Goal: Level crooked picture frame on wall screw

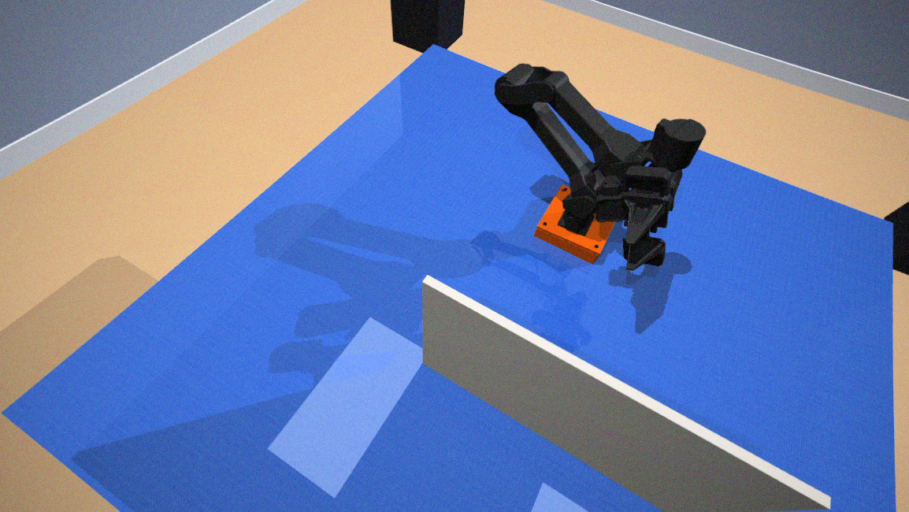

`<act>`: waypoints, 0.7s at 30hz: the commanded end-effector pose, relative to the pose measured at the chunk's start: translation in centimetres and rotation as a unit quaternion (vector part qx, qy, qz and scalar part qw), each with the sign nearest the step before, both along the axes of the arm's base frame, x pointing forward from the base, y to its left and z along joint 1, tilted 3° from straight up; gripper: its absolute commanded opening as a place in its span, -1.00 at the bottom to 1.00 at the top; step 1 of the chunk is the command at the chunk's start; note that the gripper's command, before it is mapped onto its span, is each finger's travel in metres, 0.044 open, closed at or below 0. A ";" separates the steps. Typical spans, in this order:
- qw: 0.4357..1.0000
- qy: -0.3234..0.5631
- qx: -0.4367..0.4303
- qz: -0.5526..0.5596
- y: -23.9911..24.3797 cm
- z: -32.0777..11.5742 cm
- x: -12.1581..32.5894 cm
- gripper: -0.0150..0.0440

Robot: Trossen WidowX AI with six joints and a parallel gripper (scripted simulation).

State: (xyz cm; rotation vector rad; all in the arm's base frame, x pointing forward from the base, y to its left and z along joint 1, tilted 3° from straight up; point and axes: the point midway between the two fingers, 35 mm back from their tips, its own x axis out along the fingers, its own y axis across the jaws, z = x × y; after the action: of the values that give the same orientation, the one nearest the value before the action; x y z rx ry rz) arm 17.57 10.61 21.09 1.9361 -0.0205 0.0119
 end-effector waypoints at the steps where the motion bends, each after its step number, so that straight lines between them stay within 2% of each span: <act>1: 0.999 0.001 -0.037 0.015 1.3 -0.4 1.2 0.39; 12: 0.992 -0.001 -0.127 -0.009 1.1 -3.2 8.4 0.39; 21: 0.992 0.000 -0.129 -0.009 1.0 -3.2 7.4 0.39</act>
State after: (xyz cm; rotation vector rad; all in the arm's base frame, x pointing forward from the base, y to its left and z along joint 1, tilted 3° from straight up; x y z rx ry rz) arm 25.23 11.82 18.03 1.6859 -0.0327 0.0061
